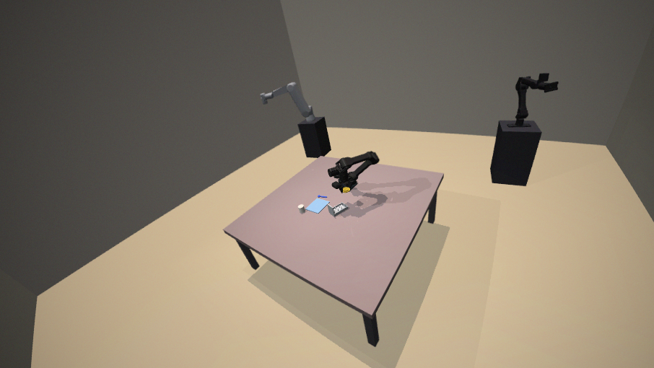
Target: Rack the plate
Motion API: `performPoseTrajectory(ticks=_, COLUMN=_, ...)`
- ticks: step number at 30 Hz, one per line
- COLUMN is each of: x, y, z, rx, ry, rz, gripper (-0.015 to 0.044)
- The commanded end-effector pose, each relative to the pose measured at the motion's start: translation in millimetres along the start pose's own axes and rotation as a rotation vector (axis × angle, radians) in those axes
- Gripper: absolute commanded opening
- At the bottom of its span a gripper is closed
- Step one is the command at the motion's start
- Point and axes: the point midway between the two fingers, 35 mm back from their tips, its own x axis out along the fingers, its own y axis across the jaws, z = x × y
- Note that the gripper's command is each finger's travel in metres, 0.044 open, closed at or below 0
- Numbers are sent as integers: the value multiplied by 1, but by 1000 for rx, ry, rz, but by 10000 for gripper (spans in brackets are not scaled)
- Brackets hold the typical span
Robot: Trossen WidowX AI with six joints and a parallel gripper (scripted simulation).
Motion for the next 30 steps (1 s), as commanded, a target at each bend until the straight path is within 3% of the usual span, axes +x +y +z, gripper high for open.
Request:
performPoseTrajectory(ticks=1, x=0, y=-3, z=-2, rx=19, ry=0, rz=4, gripper=0)
performPoseTrajectory(ticks=30, x=49, y=-11, z=43, rx=-430, ry=-573, rz=-10, gripper=0)
